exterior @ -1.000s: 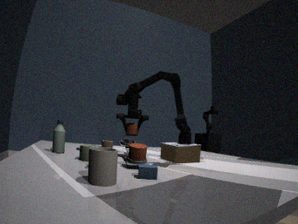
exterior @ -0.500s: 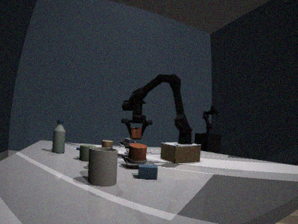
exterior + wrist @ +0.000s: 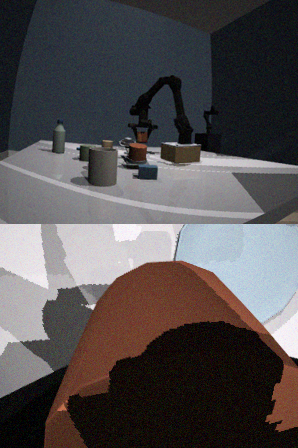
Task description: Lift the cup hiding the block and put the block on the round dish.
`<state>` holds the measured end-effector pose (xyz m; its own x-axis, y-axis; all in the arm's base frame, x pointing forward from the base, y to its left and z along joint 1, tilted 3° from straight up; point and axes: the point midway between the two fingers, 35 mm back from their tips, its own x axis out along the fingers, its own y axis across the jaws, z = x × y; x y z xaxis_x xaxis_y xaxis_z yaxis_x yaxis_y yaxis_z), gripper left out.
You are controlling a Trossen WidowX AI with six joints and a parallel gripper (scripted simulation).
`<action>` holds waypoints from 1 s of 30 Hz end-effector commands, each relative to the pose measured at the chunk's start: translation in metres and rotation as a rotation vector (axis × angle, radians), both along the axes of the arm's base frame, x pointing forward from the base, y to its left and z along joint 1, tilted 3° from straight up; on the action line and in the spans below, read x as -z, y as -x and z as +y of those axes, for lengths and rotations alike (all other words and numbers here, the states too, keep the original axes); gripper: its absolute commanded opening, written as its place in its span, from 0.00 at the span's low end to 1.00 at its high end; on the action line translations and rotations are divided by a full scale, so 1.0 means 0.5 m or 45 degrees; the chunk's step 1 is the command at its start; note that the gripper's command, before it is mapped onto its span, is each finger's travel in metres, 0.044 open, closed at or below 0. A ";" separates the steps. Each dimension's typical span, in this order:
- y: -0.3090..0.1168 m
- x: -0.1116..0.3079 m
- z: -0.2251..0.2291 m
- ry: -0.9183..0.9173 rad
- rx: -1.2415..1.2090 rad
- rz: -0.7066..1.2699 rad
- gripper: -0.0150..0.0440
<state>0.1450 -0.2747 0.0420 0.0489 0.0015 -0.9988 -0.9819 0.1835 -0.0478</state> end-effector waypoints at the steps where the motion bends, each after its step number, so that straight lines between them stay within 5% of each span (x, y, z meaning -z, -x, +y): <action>1: 0.028 0.011 -0.012 0.004 0.000 -0.005 0.25; 30: 0.060 0.127 -0.025 0.006 -0.008 -0.006 0.25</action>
